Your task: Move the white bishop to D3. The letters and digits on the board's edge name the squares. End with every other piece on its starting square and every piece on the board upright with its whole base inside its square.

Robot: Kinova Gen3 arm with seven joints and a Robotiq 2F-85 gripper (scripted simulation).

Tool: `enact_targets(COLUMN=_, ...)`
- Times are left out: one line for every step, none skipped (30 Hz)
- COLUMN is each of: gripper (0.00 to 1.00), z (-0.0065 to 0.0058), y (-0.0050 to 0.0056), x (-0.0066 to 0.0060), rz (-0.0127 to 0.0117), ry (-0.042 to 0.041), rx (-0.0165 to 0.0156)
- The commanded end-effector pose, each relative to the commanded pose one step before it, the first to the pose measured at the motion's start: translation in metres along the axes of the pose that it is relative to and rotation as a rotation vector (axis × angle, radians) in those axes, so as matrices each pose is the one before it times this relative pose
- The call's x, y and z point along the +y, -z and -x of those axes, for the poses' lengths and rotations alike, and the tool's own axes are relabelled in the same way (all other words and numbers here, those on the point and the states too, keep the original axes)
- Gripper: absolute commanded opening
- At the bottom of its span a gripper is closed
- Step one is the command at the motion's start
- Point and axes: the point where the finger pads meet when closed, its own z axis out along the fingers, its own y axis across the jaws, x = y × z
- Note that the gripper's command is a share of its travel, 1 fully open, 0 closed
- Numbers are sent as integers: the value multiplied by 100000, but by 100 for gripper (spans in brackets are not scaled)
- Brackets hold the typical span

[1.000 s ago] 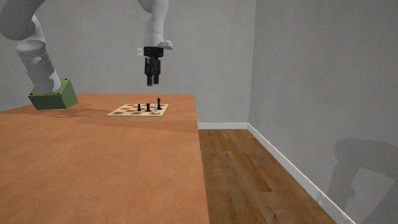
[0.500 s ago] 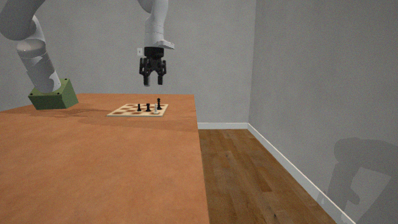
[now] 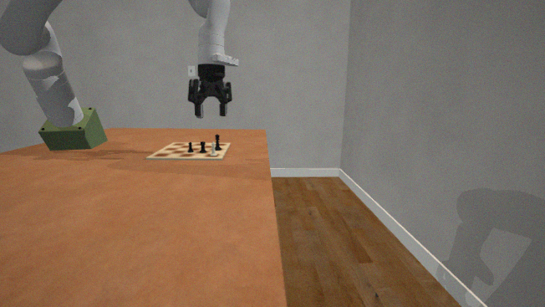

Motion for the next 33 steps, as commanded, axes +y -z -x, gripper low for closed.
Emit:
enact_targets(gripper=100, z=-35, y=163, x=-123, rz=-307, ry=-1748, rx=344)
enact_targets(gripper=100, z=-16, y=0, x=0, rz=-20, ry=-886, rx=43)
enact_targets(gripper=100, z=-14, y=0, x=0, rz=-19, ry=-810, rx=39)
enact_targets(gripper=100, z=-13, y=0, x=0, rz=-18, ry=-737, rx=36)
enact_targets(gripper=100, z=-12, y=0, x=-1, rz=-16, ry=-665, rx=32)
enact_targets(gripper=100, z=-11, y=0, x=-1, rz=-15, ry=-596, rx=29)
enact_targets(gripper=100, z=-10, y=0, x=-1, rz=-13, ry=-530, rx=26)
enact_targets(gripper=100, z=-8, y=0, x=-1, rz=-12, ry=-466, rx=23)
enact_targets(gripper=100, z=0, y=0, x=0, rz=0, ry=0, rx=0)
enact_targets(gripper=100, z=0, y=0, x=0, rz=0, ry=0, rx=0)
enact_targets(gripper=100, z=-7, y=0, x=0, rz=-10, ry=-406, rx=20)
enact_targets(gripper=100, z=-6, y=0, x=0, rz=-9, ry=-349, rx=17)
enact_targets(gripper=100, z=-5, y=0, x=0, rz=-8, ry=-295, rx=14)
enact_targets(gripper=100, z=-4, y=0, x=0, rz=-6, ry=-245, rx=12)
enact_targets(gripper=100, z=-4, y=0, x=0, rz=-5, ry=-199, rx=10)
enact_targets(gripper=100, z=-3, y=0, x=0, rz=-4, ry=-157, rx=8)
enact_targets(gripper=100, z=-2, y=0, x=0, rz=-3, ry=-120, rx=6)
enact_targets(gripper=100, z=-2, y=0, x=0, rz=-2, ry=-87, rx=4)
enact_targets(gripper=100, z=-1, y=0, x=0, rz=-2, ry=-59, rx=3)
enact_targets(gripper=100, z=-1, y=0, x=0, rz=-1, ry=-36, rx=2)
enact_targets(gripper=100, z=0, y=0, x=0, rz=-1, ry=-19, rx=1)
enact_targets(gripper=100, z=0, y=0, x=0, rz=0, ry=-7, rx=0)
enact_targets(gripper=100, z=0, y=0, x=0, rz=0, ry=-1, rx=0)
enact_targets(gripper=37, z=0, y=0, x=0, rz=0, ry=0, rx=0)
enact_targets(gripper=37, z=0, y=0, x=0, rz=0, ry=0, rx=0)
enact_targets(gripper=37, z=0, y=0, x=0, rz=0, ry=0, rx=0)
enact_targets(gripper=37, z=0, y=0, x=0, rz=0, ry=0, rx=0)
enact_targets(gripper=37, z=0, y=0, x=0, rz=0, ry=0, rx=0)
enact_targets(gripper=37, z=0, y=0, x=0, rz=0, ry=0, rx=0)
enact_targets(gripper=37, z=0, y=0, x=0, rz=0, ry=0, rx=0)
enact_targets(gripper=37, z=0, y=0, x=0, rz=0, ry=0, rx=0)
enact_targets(gripper=37, z=0, y=0, x=0, rz=0, ry=0, rx=0)
enact_targets(gripper=37, z=0, y=0, x=0, rz=0, ry=0, rx=0)
